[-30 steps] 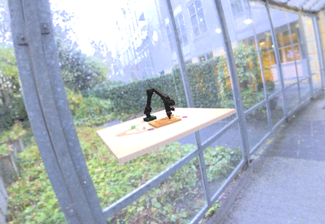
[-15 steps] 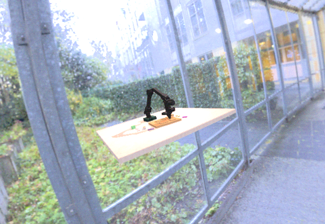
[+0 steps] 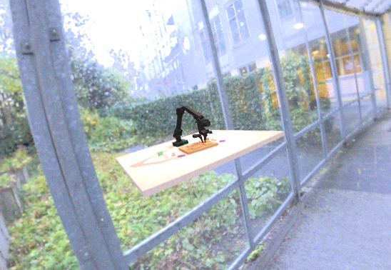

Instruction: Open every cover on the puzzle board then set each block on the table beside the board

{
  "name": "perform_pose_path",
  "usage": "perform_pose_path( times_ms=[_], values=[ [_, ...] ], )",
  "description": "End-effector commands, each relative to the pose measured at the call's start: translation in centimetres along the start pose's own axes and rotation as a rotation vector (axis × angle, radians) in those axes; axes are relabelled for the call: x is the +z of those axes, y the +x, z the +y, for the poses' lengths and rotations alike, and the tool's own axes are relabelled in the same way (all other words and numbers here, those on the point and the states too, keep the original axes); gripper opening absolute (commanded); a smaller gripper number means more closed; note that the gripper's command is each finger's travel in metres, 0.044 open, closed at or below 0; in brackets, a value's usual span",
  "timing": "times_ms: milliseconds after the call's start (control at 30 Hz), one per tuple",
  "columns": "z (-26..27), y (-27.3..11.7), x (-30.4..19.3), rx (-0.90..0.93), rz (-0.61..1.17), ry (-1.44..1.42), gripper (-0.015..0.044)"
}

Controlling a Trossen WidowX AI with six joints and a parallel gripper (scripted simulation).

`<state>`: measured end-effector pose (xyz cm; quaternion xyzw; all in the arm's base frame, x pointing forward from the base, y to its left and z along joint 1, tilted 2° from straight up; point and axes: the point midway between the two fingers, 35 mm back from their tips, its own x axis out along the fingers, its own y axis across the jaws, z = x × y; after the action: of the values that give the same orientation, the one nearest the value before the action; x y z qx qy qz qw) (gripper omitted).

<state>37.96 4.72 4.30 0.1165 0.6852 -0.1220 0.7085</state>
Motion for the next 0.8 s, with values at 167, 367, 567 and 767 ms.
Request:
perform_pose_path(
  times_ms=[167,367,567,767],
  values=[
    [0.1,-5.1,0.2,0.013,-0.029,0.211,0.0144],
    [0.1,-5.1,0.2,0.013,-0.029,0.216,0.0144],
    [0.1,-4.1,0.3,0.013,-0.029,0.216,0.0144],
    [0.0,-2.4,0.3,0.013,-0.029,0.216,0.0144]
  ],
)
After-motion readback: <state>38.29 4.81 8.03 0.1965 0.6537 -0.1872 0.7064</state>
